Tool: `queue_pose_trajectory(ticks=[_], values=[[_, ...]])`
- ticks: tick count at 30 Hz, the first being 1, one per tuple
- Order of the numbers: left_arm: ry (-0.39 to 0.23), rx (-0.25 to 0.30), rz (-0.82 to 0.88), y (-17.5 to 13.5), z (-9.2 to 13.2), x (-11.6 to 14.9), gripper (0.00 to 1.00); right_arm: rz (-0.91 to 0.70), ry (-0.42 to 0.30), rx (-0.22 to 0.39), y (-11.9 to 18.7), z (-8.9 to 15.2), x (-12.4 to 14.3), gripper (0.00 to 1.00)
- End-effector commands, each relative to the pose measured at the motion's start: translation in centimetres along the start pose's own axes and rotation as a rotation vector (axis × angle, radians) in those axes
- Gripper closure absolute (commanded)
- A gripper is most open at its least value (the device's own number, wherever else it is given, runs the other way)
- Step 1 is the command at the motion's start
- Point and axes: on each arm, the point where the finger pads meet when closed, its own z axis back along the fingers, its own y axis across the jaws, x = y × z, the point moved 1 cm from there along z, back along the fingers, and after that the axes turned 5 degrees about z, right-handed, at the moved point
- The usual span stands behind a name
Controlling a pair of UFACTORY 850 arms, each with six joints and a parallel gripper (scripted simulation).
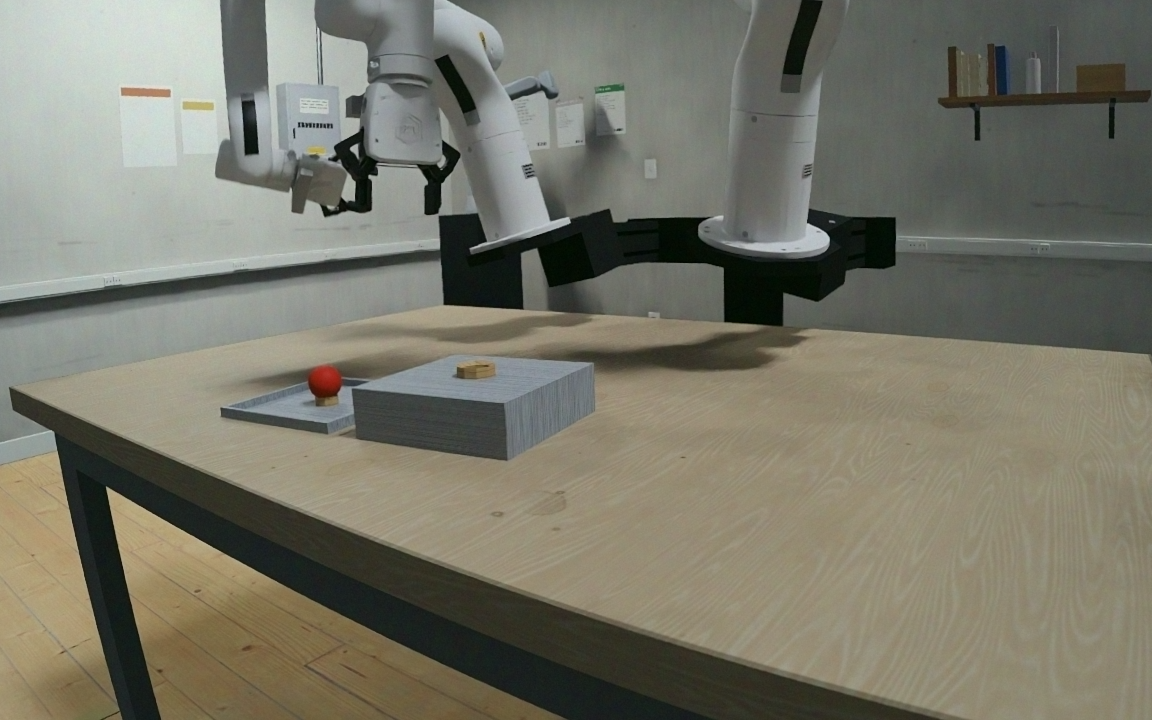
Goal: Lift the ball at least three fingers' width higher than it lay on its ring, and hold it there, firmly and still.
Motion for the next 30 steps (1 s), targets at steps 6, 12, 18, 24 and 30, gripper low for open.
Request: queue_pose_trajectory(ticks=[6,12,18,24,30], values=[[0.001,-0.001,0.0,-0.1,0.1,0.0,0.0,-0.497,0.277,0.109,-4.3,4.4,4.8,0.0],[0.001,-0.001,0.0,-0.1,0.1,0.0,0.0,-0.778,0.452,0.146,-7.3,6.7,7.7,0.0],[0.001,-0.001,0.0,-0.1,0.1,0.0,0.0,-1.037,0.629,0.167,-10.6,8.9,10.3,0.0],[0.001,-0.001,0.0,-0.1,0.1,0.0,0.0,-1.305,0.833,0.176,-14.6,11.1,13.1,0.0],[0.001,-0.001,0.0,-0.1,0.1,0.0,0.0,-1.452,0.957,0.174,-17.2,12.3,14.6,0.0]])
